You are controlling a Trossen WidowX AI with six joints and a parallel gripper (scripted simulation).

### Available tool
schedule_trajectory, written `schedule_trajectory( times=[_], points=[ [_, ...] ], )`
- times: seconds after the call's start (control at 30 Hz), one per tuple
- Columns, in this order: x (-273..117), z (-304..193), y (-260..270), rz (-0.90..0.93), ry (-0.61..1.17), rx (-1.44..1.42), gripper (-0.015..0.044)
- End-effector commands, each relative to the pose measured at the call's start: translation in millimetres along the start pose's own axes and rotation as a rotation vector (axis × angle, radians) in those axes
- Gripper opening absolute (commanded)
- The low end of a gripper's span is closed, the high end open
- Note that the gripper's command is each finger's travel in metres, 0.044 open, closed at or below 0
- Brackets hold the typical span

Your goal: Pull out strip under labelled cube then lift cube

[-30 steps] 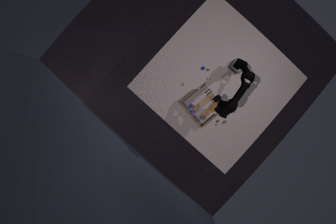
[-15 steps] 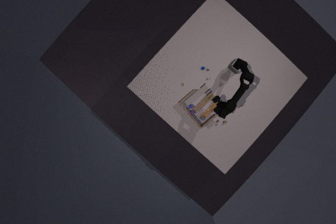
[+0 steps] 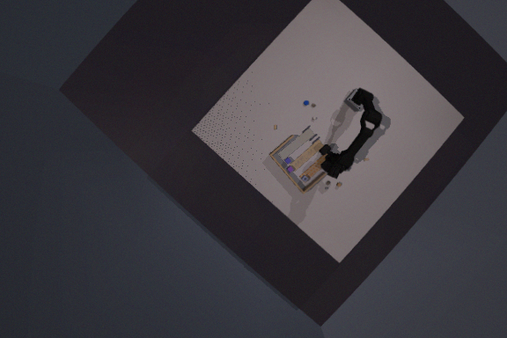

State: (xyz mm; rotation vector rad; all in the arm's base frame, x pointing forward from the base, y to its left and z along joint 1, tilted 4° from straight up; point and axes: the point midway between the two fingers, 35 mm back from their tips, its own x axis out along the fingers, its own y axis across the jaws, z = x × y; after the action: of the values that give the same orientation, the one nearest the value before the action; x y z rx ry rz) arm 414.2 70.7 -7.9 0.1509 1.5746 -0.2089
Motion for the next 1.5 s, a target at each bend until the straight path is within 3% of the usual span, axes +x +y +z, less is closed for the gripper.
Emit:
schedule_trajectory(
  times=[0.0, 0.37, 1.47],
  points=[
    [7, -1, 0, 0.002, 0.004, -0.002, 0.0],
    [24, -1, -2, 0.001, 0.004, -0.002, 0.0],
    [26, -1, -2, 0.001, 0.004, -0.002, 0.0]
  ],
)
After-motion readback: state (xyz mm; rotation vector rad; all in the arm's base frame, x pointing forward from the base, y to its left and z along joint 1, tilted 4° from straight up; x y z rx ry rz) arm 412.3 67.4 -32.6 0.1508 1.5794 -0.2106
